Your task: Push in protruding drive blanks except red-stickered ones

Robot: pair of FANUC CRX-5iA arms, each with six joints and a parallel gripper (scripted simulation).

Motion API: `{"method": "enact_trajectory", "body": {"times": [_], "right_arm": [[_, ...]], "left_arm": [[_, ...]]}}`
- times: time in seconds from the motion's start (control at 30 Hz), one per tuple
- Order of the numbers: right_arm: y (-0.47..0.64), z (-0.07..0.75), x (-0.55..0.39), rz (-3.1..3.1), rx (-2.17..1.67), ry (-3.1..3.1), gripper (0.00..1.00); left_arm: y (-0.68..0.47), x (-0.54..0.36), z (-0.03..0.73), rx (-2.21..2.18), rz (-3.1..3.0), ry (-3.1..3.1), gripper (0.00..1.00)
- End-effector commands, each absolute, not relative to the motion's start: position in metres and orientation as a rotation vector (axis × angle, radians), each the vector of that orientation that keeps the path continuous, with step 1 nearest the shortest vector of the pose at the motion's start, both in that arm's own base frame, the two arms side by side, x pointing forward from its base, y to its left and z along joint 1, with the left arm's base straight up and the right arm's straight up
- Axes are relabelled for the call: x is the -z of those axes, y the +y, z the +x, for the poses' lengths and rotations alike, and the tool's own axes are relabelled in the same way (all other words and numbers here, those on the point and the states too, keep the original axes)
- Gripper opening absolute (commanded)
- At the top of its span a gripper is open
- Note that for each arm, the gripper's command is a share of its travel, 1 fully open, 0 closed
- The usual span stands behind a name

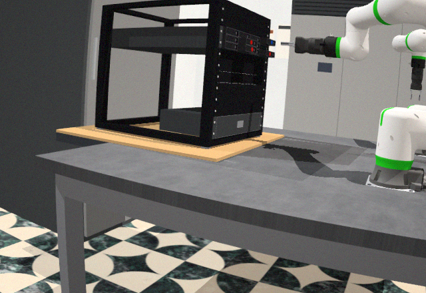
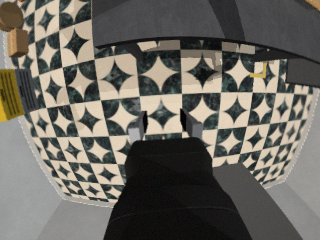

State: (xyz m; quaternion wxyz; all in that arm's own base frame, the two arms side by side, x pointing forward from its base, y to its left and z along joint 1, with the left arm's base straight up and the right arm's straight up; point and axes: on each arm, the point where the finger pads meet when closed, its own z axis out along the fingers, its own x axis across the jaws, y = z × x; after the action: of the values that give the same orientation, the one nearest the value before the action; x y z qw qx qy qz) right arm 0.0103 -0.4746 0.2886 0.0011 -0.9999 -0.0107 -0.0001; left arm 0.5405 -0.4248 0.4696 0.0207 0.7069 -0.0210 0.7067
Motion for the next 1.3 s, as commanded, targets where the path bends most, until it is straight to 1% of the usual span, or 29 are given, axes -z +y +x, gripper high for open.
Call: {"method": "enact_trajectory", "body": {"times": [0.0, 0.73, 1.07, 1.27], "right_arm": [[-0.475, 0.01, -0.29, -3.141, 0.0, -0.033, 1.0], [-0.475, 0.01, -0.29, -3.141, 0.0, -0.033, 1.0], [-0.475, 0.01, -0.29, -3.141, 0.0, -0.033, 1.0], [-0.475, 0.01, -0.29, -3.141, 0.0, -0.033, 1.0]], "left_arm": [[-0.433, -0.474, 0.539, -2.192, 2.19, -0.063, 0.0], [-0.45, -0.478, 0.539, -2.192, 2.19, -0.063, 0.0], [-0.453, -0.478, 0.586, -2.193, 2.19, -0.063, 0.0], [-0.453, -0.478, 0.591, -2.193, 2.19, -0.063, 0.0]]}}
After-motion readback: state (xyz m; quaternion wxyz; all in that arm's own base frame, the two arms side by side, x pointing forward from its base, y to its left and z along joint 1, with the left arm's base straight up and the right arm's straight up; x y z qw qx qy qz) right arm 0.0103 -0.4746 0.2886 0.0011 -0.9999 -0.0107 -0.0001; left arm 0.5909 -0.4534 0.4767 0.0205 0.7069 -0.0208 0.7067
